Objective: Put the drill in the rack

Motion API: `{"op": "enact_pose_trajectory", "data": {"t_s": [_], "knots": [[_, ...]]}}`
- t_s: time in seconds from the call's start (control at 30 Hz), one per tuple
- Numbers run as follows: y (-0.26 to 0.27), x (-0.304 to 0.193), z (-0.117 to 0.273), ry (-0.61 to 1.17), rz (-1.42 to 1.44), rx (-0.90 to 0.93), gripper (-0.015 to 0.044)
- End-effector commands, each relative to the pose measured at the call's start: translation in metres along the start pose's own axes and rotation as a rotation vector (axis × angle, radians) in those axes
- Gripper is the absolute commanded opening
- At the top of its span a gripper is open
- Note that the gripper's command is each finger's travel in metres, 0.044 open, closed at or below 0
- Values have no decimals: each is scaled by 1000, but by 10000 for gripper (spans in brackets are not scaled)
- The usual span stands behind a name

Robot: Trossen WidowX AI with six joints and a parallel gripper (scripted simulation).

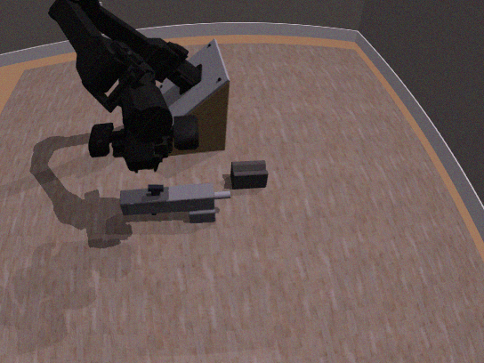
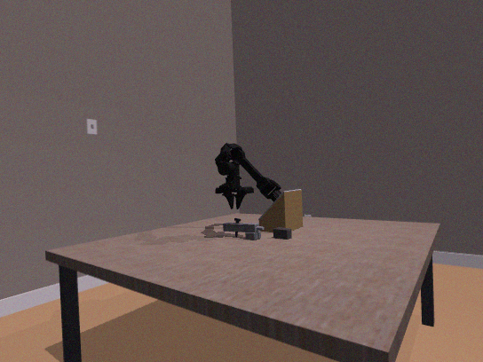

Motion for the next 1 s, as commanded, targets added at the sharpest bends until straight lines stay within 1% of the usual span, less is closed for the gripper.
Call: {"op": "enact_pose_trajectory", "data": {"t_s": [0.0, 0.13, 0.17, 0.23, 0.47, 0.83, 0.97], "knots": [[2, 2, 37, -4, -2, 2, 263], [2, 2, 37, -4, -2, 2, 368], [4, 3, 27, -14, 19, 5, 394], [20, 4, 20, -13, 164, 6, 440], [102, -6, -21, -12, 934, 6, 440], [158, -33, -59, -9, 1549, 2, 440], [159, -34, -60, -9, 1567, 2, 440]]}}
Point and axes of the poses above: the point midway between the two fingers, 35 mm back from their tips, its own z axis back along the fingers, its own y axis across the jaws, x = y × z, the point moved 6 cm from there along z, back along the fingers, and after that the axes turned 12 degrees about -z, right-handed, at the moved point
